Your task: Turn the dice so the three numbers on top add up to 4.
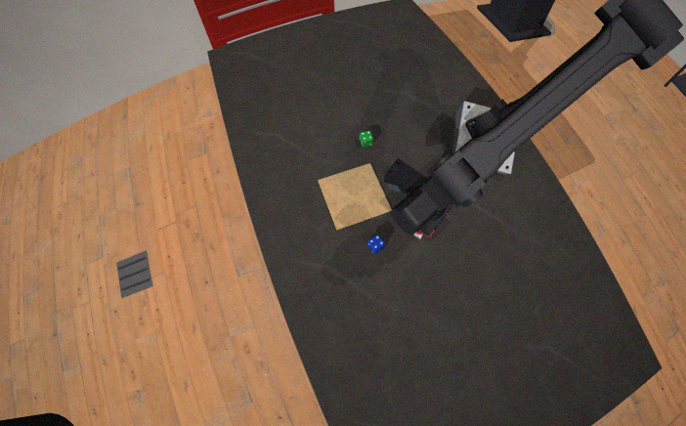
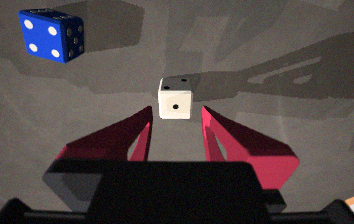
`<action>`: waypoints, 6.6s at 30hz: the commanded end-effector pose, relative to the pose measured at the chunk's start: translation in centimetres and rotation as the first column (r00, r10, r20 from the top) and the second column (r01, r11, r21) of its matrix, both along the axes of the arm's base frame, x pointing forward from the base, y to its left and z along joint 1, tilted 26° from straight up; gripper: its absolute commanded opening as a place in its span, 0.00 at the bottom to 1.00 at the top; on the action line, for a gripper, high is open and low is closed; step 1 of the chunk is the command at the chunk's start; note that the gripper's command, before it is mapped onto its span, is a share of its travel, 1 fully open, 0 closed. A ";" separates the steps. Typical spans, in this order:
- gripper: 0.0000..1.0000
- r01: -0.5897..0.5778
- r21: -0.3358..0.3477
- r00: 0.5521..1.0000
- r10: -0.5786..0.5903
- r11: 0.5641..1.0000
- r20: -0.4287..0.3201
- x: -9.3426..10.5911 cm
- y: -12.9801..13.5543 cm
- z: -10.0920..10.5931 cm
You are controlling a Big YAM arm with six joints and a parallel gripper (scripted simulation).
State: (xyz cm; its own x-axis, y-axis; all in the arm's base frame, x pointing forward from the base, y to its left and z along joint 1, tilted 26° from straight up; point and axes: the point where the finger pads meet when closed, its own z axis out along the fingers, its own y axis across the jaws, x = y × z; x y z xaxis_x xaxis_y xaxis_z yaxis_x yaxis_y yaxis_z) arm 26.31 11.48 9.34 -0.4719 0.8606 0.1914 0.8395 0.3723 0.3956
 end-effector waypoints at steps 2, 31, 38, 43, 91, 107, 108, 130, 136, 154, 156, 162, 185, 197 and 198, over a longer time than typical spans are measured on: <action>0.45 0.006 0.001 1.000 -0.006 1.000 0.028 0.2 -0.3 0.5; 0.45 0.006 0.001 1.000 -0.006 1.000 0.028 0.2 -0.3 0.5; 0.45 0.006 0.001 1.000 -0.006 1.000 0.028 0.2 -0.3 0.5; 0.45 0.006 0.001 1.000 -0.006 1.000 0.030 0.3 -0.3 0.6; 0.45 0.006 0.002 0.999 -0.006 1.000 0.032 0.7 -0.2 0.9; 0.45 0.006 0.003 0.999 -0.006 1.000 0.038 1.4 0.0 1.3; 0.45 0.006 0.003 0.999 -0.006 1.000 0.038 1.4 0.0 1.3; 0.45 0.006 0.003 0.999 -0.006 1.000 0.038 1.4 0.0 1.3; 0.45 0.006 0.003 0.999 -0.006 1.000 0.038 1.4 0.0 1.3; 0.45 0.002 -0.001 1.000 -0.002 1.000 0.006 0.8 1.0 -1.9; 0.45 0.002 -0.001 1.000 -0.002 1.000 0.006 0.9 1.1 -2.3; 0.45 0.004 0.000 1.000 -0.004 1.000 0.005 1.2 1.4 -3.1; 0.45 0.005 -0.001 1.000 -0.005 1.000 0.013 1.3 1.2 -3.0; 0.45 0.005 -0.001 1.000 -0.005 1.000 0.013 1.3 1.2 -3.0; 0.45 0.005 -0.001 1.000 -0.005 1.000 0.013 1.3 1.2 -3.0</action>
State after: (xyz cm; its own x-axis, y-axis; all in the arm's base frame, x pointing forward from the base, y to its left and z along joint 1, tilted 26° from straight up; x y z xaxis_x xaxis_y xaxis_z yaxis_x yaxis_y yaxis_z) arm 27.54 12.75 6.35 -0.4730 0.8603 0.1902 0.8372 0.3717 0.4012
